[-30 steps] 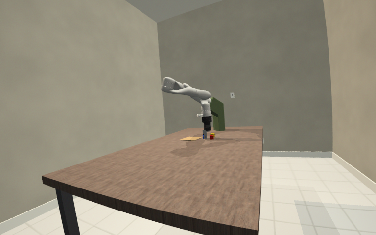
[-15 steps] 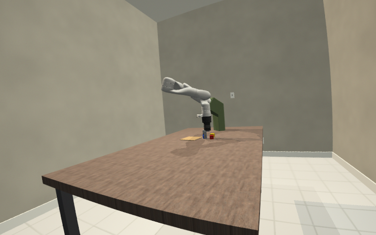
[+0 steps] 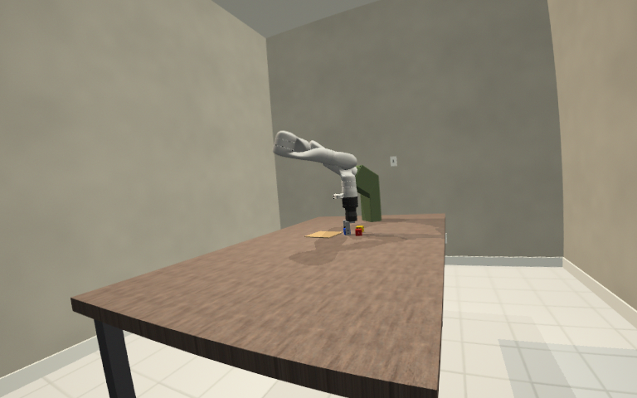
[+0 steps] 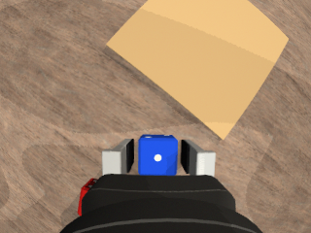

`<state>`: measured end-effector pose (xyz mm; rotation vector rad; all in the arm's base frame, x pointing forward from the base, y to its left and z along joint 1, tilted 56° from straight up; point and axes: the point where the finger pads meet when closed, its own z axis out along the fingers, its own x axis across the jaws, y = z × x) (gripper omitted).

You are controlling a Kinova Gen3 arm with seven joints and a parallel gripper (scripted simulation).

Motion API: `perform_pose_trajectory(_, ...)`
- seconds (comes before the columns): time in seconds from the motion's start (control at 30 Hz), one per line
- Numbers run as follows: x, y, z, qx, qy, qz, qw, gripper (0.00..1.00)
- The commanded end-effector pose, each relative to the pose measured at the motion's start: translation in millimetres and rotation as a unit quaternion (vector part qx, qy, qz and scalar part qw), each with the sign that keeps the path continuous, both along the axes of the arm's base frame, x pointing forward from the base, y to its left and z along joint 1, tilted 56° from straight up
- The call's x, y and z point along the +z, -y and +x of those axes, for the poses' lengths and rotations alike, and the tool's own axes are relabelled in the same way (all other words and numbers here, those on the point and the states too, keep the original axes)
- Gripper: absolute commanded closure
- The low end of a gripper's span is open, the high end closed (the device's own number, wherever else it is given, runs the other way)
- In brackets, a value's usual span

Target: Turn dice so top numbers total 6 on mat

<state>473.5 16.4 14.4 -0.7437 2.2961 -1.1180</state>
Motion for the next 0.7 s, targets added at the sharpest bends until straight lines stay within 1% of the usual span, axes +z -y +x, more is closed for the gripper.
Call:
perform_pose_trajectory(0.0, 0.2, -0.8, 0.0, 0.001, 0.000, 0.000, 1.000, 0.13)
perform_pose_trajectory(0.2, 0.2, -0.8, 0.0, 0.001, 0.000, 0.000, 1.000, 0.13)
perform_pose_trajectory(0.23, 0.2, -0.8, 0.0, 0.001, 0.000, 0.000, 1.000, 0.43)
perform_pose_trajectory(0.67, 0.2, -0.8, 0.0, 0.001, 0.000, 0.000, 1.000, 0.43)
